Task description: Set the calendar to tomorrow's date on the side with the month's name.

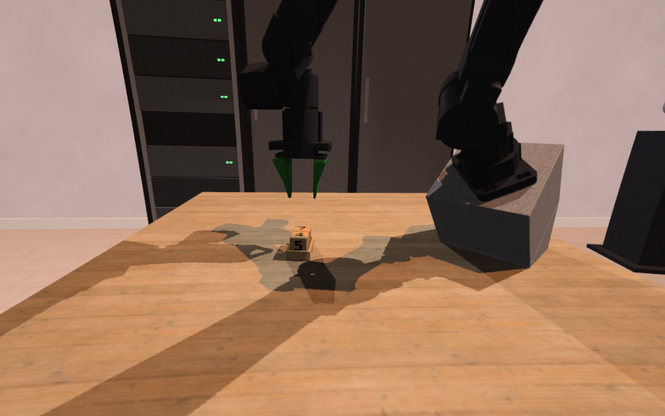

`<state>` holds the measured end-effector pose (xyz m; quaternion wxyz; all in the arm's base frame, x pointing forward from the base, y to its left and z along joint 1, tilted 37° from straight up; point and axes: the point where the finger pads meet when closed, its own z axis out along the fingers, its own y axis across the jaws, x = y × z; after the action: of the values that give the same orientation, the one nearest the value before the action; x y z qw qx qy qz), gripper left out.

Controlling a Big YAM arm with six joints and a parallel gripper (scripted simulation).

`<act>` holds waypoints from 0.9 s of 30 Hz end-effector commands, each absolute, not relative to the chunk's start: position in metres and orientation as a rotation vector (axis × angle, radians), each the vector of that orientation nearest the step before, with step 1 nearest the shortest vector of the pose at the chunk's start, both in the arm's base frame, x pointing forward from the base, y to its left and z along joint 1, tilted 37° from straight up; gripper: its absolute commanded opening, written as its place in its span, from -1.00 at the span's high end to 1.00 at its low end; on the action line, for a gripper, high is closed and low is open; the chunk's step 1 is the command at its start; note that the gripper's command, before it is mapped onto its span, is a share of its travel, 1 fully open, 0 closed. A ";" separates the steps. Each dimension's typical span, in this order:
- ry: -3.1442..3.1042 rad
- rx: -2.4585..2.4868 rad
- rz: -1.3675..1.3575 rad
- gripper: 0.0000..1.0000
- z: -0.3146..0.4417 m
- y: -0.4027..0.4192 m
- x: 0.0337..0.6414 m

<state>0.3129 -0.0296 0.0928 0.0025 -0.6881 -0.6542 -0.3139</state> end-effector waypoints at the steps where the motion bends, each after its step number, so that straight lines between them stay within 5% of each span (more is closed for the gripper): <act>1: -2.051 -2.169 -0.987 0.11 0.093 -0.031 0.318; 27: -2.050 -2.165 -0.981 0.11 0.065 -0.016 0.329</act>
<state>0.3247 -0.0168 0.0687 0.0030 -0.6857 -0.6574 -0.3124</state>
